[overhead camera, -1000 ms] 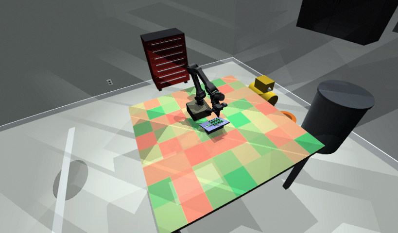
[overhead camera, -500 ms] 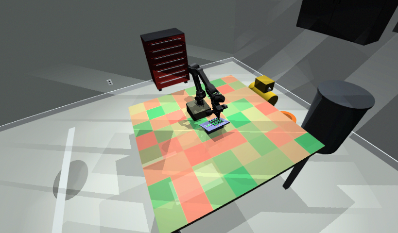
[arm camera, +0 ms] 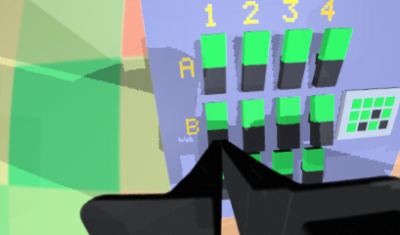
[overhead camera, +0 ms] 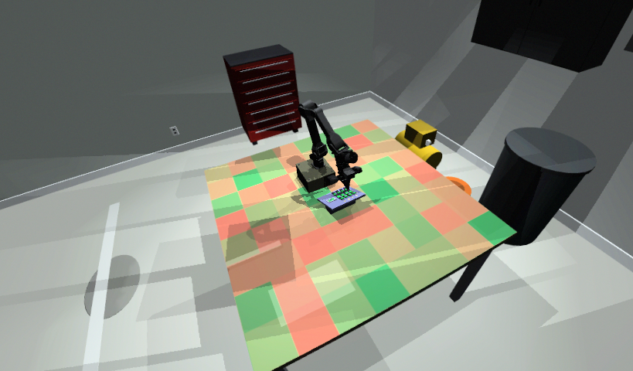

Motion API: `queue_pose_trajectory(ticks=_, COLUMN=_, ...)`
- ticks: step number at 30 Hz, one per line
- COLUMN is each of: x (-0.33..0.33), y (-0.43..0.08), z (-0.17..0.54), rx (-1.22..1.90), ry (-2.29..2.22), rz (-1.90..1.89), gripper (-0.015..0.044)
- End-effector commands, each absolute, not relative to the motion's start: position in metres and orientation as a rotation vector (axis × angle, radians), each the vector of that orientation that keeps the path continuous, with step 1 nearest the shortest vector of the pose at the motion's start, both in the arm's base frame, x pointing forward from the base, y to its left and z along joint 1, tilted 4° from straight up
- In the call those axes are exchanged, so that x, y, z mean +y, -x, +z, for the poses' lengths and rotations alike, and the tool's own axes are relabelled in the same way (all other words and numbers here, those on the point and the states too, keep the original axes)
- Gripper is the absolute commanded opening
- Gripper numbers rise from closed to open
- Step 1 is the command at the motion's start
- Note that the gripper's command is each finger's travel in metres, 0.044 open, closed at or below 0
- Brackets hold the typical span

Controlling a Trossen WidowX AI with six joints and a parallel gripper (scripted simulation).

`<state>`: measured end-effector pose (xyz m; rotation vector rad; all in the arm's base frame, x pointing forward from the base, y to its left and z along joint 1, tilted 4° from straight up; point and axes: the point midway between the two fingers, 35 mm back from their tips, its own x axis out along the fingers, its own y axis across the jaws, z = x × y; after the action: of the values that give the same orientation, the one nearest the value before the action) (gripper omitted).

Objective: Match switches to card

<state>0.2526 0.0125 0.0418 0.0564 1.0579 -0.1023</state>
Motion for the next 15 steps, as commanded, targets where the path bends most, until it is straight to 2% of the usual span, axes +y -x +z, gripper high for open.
queue_pose_trajectory(ticks=1, x=0.0129, y=-0.2531, z=0.0415, rx=1.057, ry=-0.053, rz=-0.097, gripper=0.0)
queue_pose_trajectory(ticks=15, x=0.0128, y=-0.254, z=0.0399, rx=1.057, ry=-0.053, rz=-0.097, gripper=0.0)
